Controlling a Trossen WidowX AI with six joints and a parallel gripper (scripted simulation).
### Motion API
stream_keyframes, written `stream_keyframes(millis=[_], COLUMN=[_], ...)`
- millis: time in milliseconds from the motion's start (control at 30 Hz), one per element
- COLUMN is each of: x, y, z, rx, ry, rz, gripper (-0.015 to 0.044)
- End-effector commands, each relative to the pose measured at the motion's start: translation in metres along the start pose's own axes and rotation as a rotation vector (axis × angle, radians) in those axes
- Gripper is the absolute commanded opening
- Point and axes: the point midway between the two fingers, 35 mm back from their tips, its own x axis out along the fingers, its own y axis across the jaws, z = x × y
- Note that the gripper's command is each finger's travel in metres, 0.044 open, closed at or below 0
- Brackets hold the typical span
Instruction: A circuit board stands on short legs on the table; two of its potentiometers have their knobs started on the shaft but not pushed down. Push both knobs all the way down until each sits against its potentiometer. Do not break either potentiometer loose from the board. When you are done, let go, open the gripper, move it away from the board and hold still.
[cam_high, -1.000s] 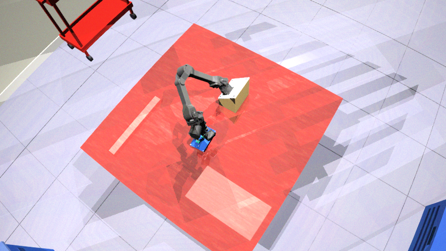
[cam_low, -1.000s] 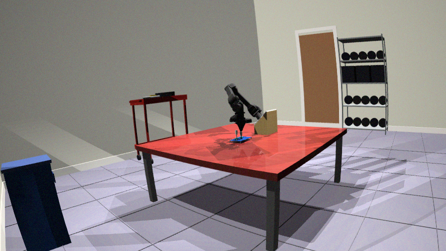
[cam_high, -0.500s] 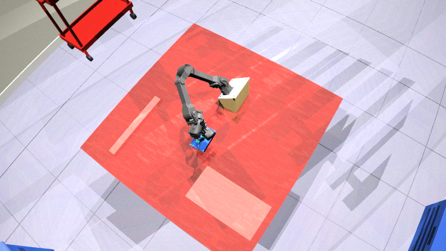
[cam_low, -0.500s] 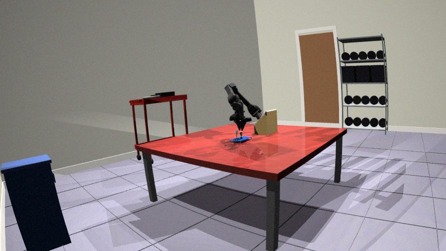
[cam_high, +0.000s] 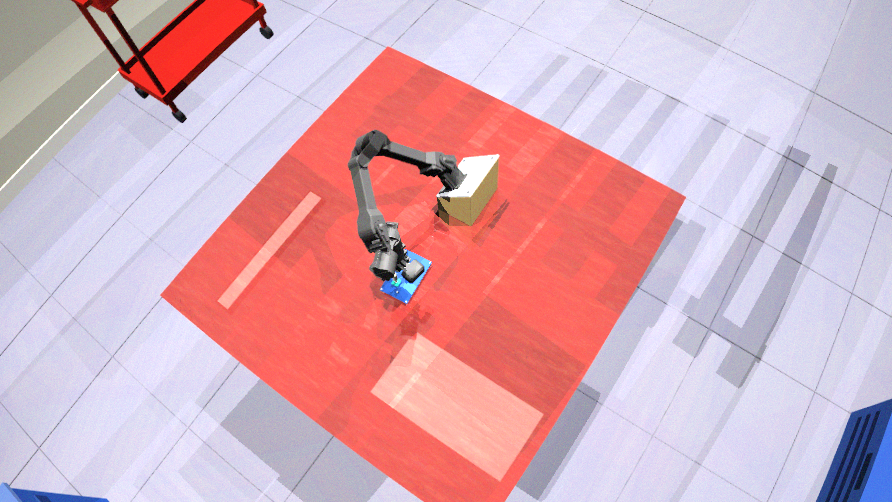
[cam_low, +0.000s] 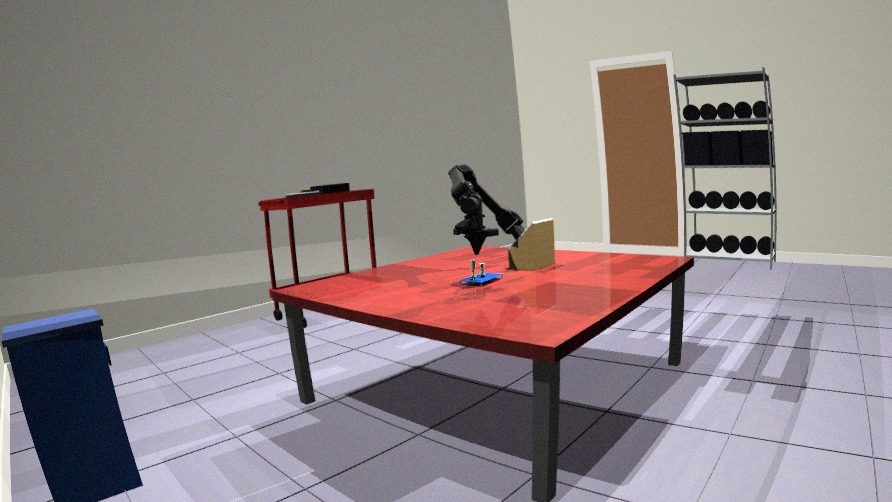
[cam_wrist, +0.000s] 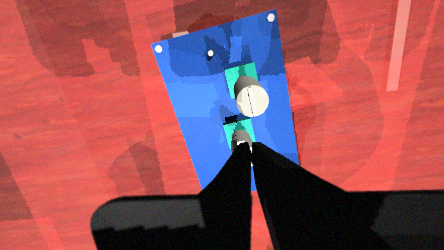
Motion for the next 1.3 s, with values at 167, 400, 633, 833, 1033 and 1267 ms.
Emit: stream_keyframes(millis=[167,400,633,833,1033,1267], x=[-0.016,-0.006,0.003,0.013,0.014,0.014], y=[-0.004,-0.004,-0.004,-0.004,-0.004,-0.004], z=[0.021,0.021,0.021,0.02,0.02,0.02], rx=[0.041,0.042,0.042,0.042,0.042,0.042], ry=[0.015,0.015,0.015,0.014,0.014,0.014], rz=[0.003,0.003,0.003,0.002,0.002,0.002], gripper=[0.0,0.0,0.0,0.0,0.0,0.0])
